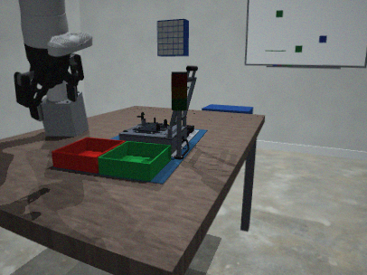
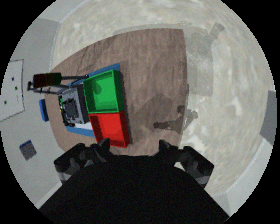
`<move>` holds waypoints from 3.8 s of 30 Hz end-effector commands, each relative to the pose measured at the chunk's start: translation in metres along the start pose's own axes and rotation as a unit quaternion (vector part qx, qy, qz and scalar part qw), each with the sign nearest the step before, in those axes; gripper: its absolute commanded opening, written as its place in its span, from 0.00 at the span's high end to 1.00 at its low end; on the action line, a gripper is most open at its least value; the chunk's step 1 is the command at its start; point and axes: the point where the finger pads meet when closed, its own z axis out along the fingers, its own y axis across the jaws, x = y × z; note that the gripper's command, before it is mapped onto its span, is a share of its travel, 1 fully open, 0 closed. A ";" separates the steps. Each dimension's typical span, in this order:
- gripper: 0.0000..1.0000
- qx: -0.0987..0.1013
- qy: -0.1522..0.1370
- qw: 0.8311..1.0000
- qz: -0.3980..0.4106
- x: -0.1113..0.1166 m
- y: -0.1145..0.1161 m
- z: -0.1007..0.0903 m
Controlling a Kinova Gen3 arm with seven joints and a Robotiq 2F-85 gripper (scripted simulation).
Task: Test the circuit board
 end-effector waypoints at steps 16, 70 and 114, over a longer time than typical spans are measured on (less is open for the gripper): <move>0.00 -0.001 0.001 1.000 0.000 0.000 0.000 -0.001; 0.00 -0.003 0.000 1.000 0.009 -0.039 -0.052 -0.135; 0.00 -0.070 0.029 0.964 0.256 0.062 -0.240 -0.083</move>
